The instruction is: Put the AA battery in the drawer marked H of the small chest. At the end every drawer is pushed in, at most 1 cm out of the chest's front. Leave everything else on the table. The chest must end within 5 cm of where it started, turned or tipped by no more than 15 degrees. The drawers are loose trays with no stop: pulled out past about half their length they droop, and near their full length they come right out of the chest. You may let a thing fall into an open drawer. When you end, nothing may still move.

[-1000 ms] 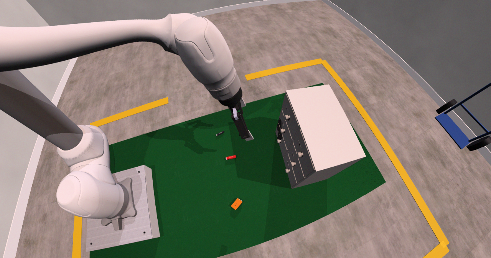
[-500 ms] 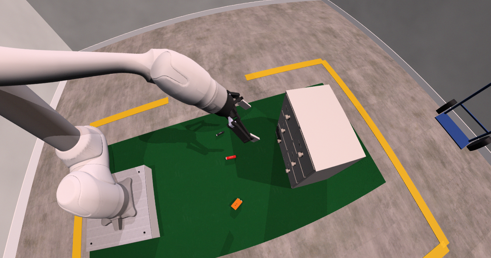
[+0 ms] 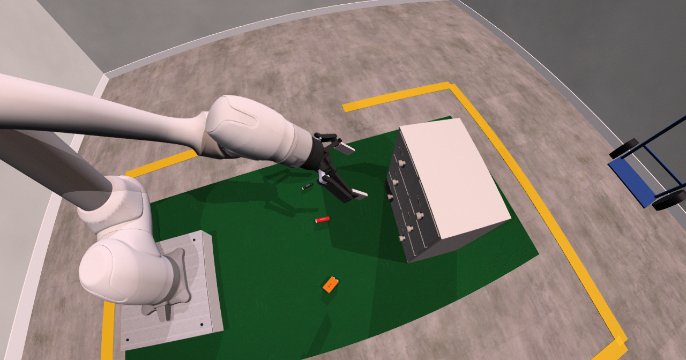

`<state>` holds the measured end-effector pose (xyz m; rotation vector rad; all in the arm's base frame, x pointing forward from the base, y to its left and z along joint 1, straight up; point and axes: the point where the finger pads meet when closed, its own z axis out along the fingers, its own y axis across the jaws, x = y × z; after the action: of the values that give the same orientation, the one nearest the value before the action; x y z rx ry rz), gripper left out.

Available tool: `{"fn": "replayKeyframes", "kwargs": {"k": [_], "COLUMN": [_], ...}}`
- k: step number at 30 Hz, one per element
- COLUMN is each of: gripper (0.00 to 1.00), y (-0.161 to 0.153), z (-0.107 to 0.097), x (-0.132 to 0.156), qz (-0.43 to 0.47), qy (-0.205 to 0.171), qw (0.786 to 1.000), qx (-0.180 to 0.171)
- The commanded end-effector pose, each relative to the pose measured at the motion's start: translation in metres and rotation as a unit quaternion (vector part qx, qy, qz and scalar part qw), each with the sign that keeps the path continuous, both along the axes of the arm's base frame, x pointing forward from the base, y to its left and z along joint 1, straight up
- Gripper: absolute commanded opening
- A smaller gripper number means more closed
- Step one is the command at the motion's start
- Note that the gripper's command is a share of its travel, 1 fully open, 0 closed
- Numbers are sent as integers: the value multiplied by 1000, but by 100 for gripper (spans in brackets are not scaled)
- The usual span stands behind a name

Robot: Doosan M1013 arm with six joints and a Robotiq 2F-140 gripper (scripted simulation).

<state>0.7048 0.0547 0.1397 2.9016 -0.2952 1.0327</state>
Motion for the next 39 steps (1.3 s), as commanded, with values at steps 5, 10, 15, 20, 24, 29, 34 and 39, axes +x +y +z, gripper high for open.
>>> {"fn": "replayKeyframes", "kwargs": {"k": [5,10,15,20,24,29,34,39], "gripper": [100,100,100,100,100,100,100,100], "y": [-2,-3,-2,-4,-5,-6,-7,-8], "z": [-5,-8,-10,-14,-18,-22,-30,-36], "x": [5,7,10,14,18,22,30,36], "qz": [-12,-12,-12,-12,-12,-13,-13,-13], "qy": [-49,-64,-82,-108,-137,-165,-218,-260], "qw": [999,998,996,993,990,985,974,964], "qx": [-21,-24,-27,-32,-39,-44,-55,-64]}}
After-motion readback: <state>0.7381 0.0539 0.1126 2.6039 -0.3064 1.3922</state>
